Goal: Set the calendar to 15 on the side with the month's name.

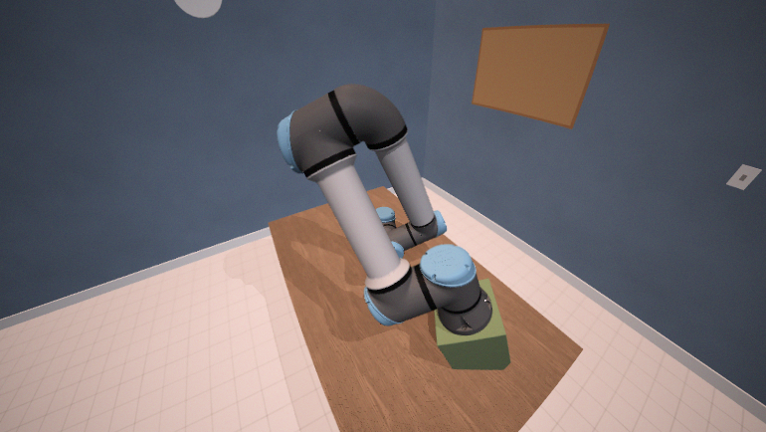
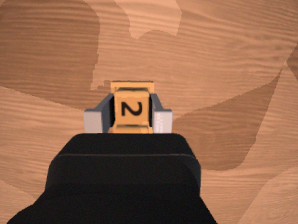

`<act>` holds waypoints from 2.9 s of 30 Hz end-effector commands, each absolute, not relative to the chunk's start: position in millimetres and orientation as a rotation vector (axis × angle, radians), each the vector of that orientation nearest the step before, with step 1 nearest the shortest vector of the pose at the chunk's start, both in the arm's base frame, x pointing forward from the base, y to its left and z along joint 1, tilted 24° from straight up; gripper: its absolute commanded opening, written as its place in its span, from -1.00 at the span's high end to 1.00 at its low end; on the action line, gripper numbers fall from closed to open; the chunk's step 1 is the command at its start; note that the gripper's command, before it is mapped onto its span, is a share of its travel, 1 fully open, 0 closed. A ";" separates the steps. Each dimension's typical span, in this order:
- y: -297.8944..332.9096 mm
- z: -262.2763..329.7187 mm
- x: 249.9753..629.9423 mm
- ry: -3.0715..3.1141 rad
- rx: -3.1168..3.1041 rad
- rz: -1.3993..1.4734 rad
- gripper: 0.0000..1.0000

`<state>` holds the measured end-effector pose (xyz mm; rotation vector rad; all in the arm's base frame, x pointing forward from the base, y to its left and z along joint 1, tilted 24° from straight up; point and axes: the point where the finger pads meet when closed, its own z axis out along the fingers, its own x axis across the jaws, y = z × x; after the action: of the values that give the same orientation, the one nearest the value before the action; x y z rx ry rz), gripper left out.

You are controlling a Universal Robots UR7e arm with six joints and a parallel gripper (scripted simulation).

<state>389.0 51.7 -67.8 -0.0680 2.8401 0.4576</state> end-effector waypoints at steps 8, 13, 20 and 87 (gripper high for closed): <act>51.5 -67.6 389.3 2.839 -0.068 0.457 -0.14; 51.5 -67.6 389.3 2.839 -0.068 0.457 -0.14; 51.5 -67.6 389.3 2.839 -0.068 0.457 -0.14; 50.5 -64.6 388.5 2.839 -0.068 0.457 -0.74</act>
<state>388.7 51.3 -66.7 -0.0679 2.8402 0.4577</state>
